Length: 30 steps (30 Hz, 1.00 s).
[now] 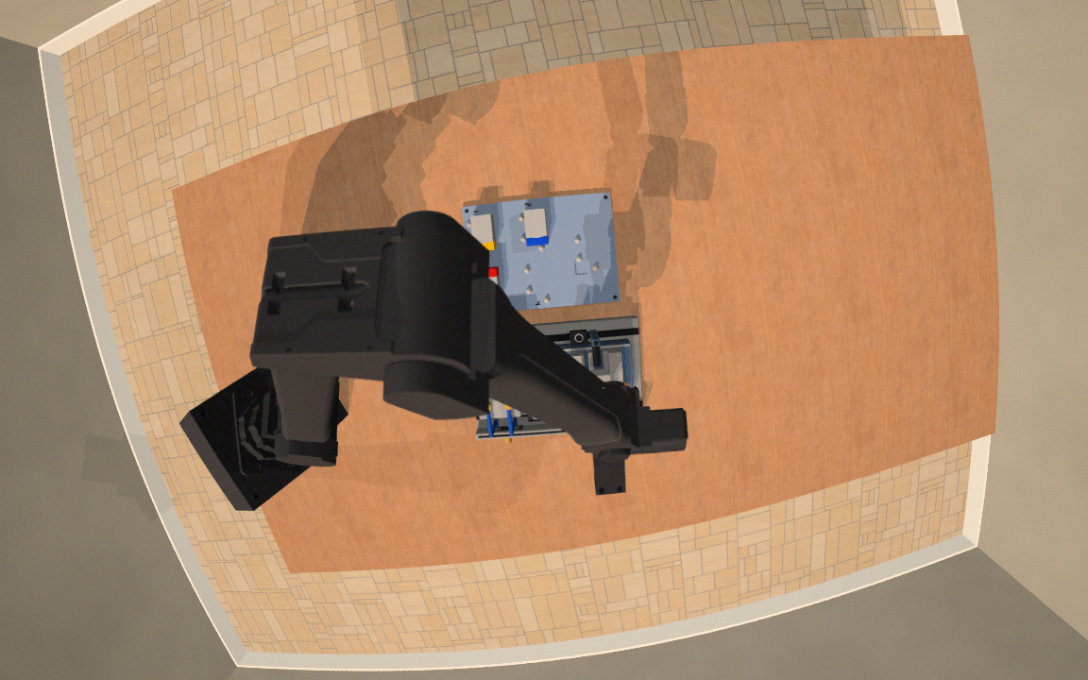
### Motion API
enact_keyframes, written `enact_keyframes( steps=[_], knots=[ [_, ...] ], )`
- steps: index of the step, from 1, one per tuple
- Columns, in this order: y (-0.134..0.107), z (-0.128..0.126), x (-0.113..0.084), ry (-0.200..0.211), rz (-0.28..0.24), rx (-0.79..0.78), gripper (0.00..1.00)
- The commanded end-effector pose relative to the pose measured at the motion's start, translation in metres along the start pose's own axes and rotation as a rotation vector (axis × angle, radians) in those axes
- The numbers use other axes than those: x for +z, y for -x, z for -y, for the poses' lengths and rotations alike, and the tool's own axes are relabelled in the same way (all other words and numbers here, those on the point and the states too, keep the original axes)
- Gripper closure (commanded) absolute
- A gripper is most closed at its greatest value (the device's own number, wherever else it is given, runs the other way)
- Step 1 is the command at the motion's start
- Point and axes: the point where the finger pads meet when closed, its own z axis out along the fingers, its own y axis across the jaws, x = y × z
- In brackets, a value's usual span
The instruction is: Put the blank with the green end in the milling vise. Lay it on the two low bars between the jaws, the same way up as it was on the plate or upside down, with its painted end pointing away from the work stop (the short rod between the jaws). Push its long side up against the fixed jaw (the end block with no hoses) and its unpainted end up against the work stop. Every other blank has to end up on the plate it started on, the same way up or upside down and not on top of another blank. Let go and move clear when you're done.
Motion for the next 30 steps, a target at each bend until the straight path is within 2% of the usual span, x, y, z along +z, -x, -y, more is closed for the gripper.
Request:
enact_keyframes(
  steps=[1, 3, 7, 13, 17, 20, 24, 30],
  knots=[
    [-0.0028, -0.0009, 0.004, 0.007, -0.005, 0.006, 1.0],
    [-0.0021, 0.0013, 0.0074, 0.0, -0.006, 0.009, 1.0],
    [-0.0031, -0.0041, 0.0025, 0.017, -0.001, 0.002, 1.0],
    [-0.0018, 0.0002, 0.0093, 0.003, -0.004, 0.008, 1.0],
    [-0.0034, -0.0035, 0.0065, 0.015, -0.003, 0.002, 1.0],
    [-0.0023, -0.0003, 0.0113, 0.005, -0.005, 0.007, 1.0],
    [-0.003, -0.0039, 0.0083, 0.016, -0.002, 0.002, 1.0],
    [-0.0024, -0.0019, 0.0118, 0.009, -0.004, 0.005, 1.0]
  ],
)
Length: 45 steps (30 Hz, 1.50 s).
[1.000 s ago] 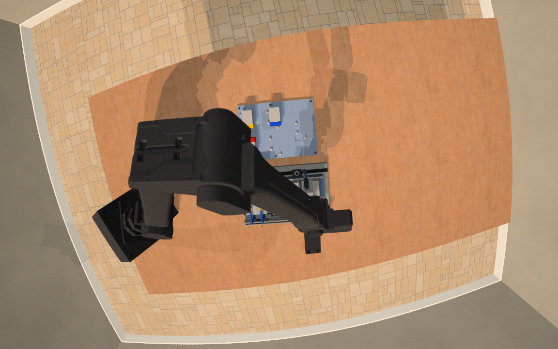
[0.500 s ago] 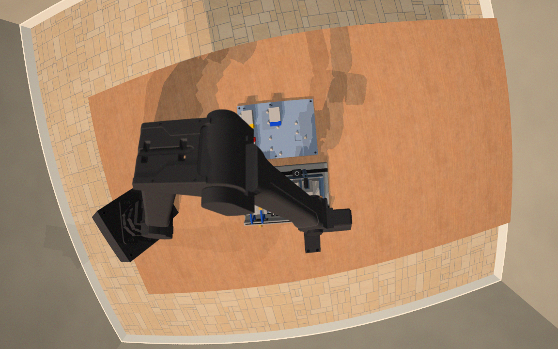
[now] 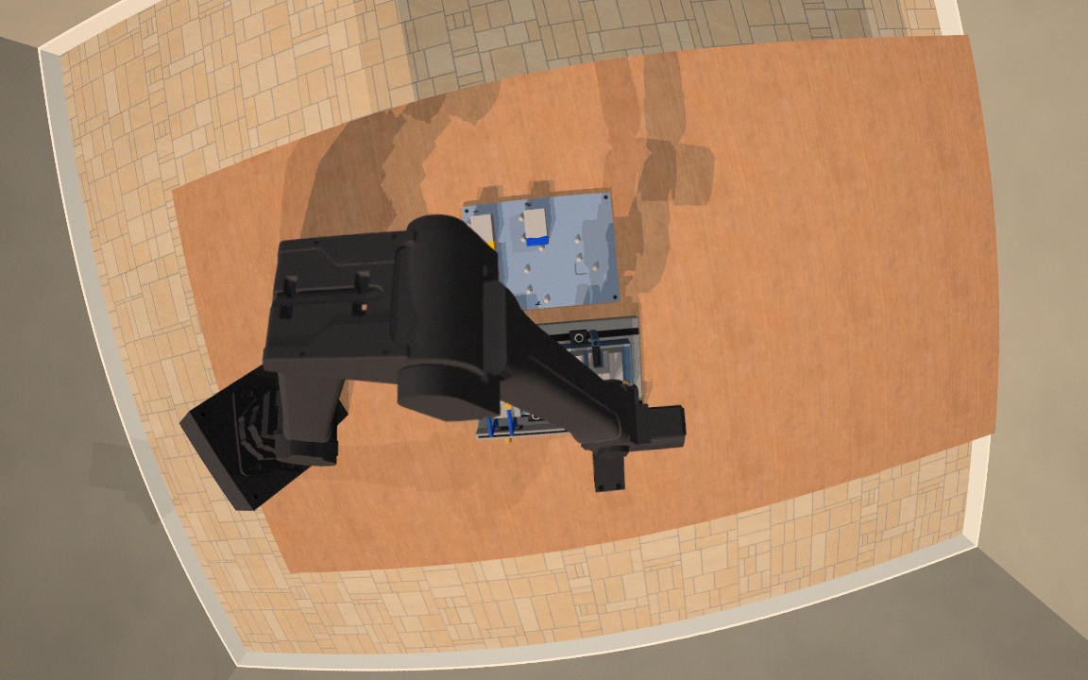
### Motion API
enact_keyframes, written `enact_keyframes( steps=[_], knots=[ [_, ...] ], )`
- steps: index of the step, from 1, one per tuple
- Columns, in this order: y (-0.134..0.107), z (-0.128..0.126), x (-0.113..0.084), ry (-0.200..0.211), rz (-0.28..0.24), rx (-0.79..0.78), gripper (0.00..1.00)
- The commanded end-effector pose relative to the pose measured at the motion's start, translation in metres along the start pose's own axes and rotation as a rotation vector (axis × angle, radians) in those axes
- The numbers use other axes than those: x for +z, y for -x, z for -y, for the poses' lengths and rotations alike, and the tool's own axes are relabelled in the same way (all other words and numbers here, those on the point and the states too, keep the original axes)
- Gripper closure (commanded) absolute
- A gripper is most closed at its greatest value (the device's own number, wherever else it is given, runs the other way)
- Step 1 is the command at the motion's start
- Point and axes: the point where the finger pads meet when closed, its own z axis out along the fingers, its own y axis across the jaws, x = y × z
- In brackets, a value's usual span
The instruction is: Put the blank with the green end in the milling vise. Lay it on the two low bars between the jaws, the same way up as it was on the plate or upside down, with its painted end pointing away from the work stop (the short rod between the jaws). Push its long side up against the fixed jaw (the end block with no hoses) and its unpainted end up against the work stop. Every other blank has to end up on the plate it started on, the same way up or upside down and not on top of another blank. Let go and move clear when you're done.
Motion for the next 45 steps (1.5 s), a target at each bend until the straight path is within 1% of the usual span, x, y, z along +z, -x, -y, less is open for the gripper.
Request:
enact_keyframes(
  steps=[1, 5, 45],
  knots=[
    [-0.0006, -0.0014, 0.0035, 0.006, -0.001, 0.008, 1.0],
    [-0.003, -0.0039, 0.0018, 0.014, -0.003, 0.003, 1.0],
    [-0.002, -0.0031, 0.0036, 0.011, -0.002, 0.005, 1.0]
  ],
)
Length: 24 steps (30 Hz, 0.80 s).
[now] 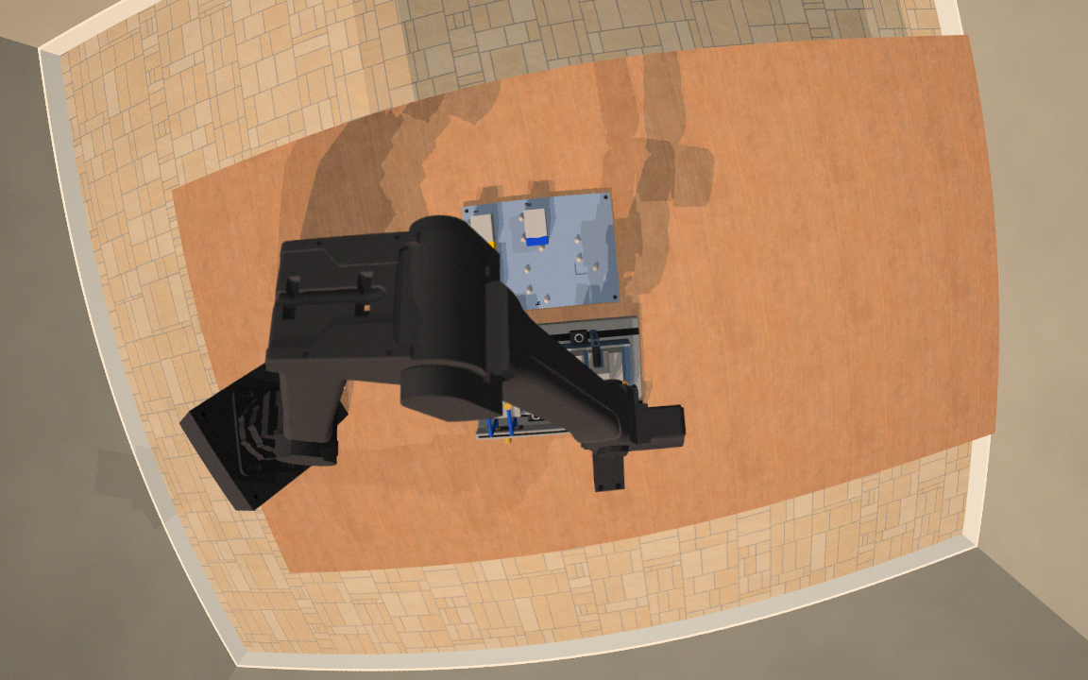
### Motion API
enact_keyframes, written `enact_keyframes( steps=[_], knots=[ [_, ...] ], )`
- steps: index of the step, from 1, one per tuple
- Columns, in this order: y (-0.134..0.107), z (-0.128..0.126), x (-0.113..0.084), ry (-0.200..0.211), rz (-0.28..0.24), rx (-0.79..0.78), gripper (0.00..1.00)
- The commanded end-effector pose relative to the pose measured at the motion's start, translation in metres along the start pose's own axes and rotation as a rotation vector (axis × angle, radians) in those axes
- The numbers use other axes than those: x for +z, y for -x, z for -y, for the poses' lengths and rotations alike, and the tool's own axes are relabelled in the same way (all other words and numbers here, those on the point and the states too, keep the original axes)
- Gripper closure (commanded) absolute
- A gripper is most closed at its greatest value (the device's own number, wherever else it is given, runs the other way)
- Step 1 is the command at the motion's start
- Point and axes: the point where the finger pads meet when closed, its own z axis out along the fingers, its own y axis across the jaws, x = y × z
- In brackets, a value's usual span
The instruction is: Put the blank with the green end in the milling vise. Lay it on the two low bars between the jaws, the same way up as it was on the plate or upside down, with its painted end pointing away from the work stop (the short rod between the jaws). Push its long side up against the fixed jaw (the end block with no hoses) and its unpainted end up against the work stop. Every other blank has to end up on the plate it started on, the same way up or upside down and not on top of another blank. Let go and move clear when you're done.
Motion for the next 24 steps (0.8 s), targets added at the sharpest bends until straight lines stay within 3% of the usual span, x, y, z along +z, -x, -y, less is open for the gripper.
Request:
enact_keyframes(
  steps=[1, 24],
  knots=[
    [-0.0024, -0.0032, 0.0018, 0.011, -0.003, 0.004, 1.0],
    [-0.0042, -0.0049, 0.0011, 0.014, -0.004, 0.0, 1.0]
  ],
)
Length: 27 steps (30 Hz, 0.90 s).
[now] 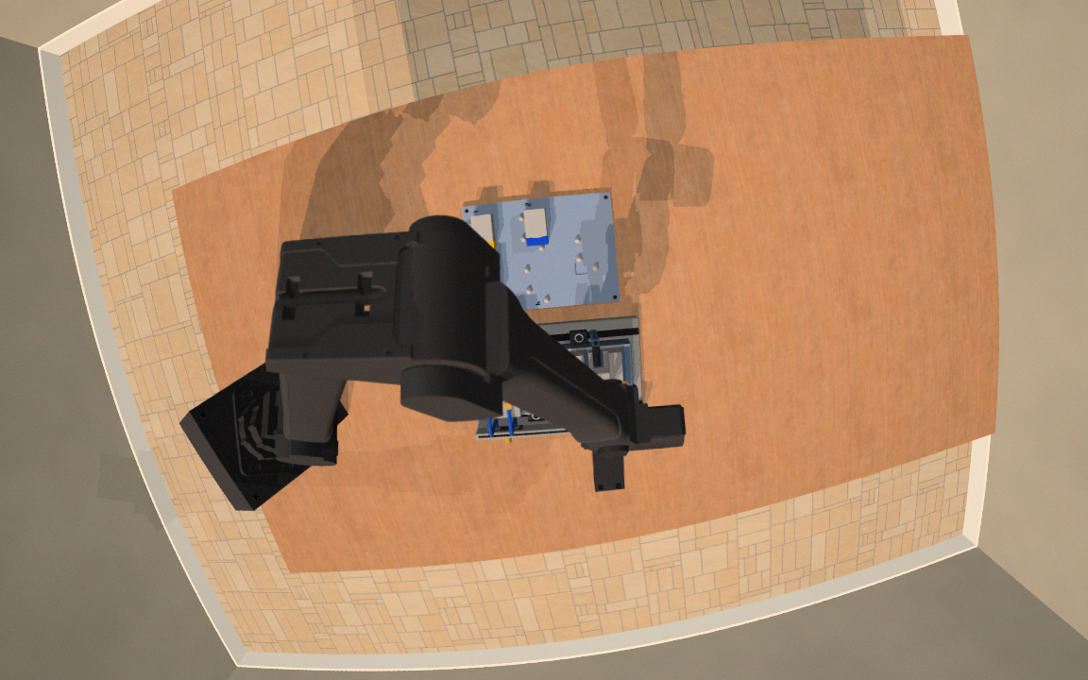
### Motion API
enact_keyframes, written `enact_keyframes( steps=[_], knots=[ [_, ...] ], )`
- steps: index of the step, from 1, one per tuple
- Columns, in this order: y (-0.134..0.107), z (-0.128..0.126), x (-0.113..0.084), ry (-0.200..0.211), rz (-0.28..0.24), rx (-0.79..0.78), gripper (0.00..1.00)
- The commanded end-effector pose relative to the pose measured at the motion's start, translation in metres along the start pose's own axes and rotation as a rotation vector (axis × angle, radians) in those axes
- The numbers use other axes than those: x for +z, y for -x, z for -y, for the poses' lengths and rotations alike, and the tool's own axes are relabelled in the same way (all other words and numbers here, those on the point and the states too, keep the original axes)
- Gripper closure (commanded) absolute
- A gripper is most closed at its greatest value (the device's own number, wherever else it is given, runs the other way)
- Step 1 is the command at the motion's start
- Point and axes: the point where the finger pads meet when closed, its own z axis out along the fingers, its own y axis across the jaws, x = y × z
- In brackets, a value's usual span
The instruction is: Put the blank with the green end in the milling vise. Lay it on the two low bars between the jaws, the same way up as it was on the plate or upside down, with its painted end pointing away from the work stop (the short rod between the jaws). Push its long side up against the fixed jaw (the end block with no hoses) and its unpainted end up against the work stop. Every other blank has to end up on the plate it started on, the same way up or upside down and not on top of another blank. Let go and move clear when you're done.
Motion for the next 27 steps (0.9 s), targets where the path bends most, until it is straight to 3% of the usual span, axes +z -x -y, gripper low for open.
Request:
enact_keyframes(
  steps=[1, 27],
  knots=[
    [-0.004, -0.005, 0.001, 0.015, -0.003, 0.0, 1.0],
    [-0.011, -0.018, -0.008, 0.033, 0.0, -0.007, 1.0]
  ],
)
